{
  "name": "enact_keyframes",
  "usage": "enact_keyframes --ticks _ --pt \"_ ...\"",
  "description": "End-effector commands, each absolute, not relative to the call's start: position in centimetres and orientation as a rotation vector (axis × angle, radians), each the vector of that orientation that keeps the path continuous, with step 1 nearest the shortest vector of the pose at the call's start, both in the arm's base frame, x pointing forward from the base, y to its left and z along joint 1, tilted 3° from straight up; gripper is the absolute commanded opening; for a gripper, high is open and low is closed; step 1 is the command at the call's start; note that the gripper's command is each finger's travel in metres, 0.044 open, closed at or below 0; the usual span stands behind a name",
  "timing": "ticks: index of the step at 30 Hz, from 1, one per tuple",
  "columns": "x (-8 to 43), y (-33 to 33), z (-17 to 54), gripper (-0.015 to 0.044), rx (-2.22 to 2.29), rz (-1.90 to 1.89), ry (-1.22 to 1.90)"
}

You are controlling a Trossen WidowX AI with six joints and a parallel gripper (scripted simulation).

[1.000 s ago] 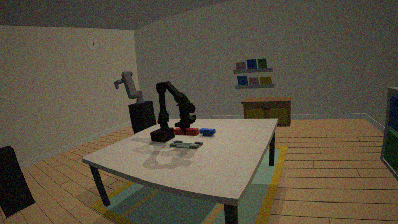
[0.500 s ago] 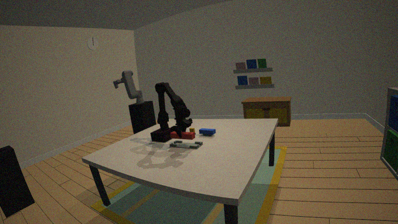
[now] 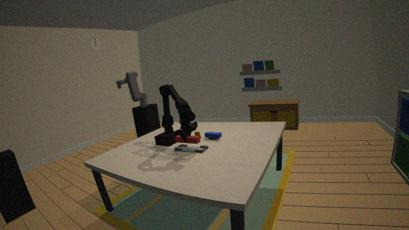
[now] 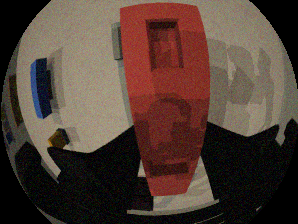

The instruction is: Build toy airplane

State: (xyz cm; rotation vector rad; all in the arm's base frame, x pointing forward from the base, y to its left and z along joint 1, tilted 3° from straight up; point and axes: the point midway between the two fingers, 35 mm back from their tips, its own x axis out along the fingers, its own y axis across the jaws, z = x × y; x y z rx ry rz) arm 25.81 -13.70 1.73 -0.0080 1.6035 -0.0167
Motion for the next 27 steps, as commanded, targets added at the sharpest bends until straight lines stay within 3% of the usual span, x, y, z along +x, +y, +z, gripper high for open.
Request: enact_keyframes --ticks 1,27 --pt "25.8 -13.8 1.7 0.0195 -0.015 -0.014 1.604" --pt "25.7 -13.9 -1.8 0.0195 -0.015 -0.014 1.604"
